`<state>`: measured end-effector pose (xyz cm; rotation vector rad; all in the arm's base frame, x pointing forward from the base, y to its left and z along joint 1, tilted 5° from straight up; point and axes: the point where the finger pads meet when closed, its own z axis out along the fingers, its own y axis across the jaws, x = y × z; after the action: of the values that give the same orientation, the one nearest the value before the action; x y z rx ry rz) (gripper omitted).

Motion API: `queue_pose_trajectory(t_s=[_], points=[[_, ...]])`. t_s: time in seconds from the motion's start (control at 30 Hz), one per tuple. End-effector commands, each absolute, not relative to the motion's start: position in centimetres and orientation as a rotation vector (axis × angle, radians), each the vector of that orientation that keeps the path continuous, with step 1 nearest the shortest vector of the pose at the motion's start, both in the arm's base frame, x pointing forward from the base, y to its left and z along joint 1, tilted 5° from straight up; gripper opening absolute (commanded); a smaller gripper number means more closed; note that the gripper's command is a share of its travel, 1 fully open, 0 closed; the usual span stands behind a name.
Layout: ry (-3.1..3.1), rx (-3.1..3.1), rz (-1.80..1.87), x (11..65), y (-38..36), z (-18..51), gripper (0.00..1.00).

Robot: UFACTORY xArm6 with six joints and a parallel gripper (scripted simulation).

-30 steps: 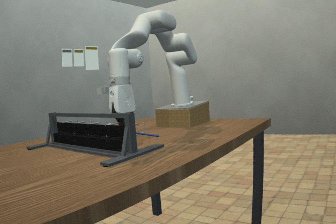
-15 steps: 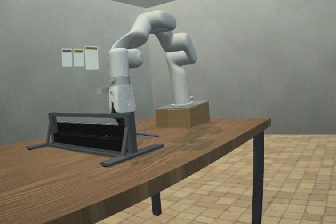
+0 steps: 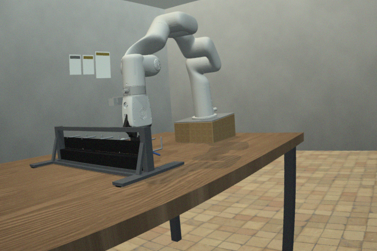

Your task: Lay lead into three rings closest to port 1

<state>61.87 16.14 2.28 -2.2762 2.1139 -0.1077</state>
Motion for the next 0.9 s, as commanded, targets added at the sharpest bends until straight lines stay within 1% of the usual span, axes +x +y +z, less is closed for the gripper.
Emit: queue_pose_trajectory(t_s=[0.0,0.87], points=[[2.111,-2.273,-0.112,62.04,16.19,2.54,0.33],[2.111,-2.273,-0.112,62.0,16.2,2.98,0.33]])
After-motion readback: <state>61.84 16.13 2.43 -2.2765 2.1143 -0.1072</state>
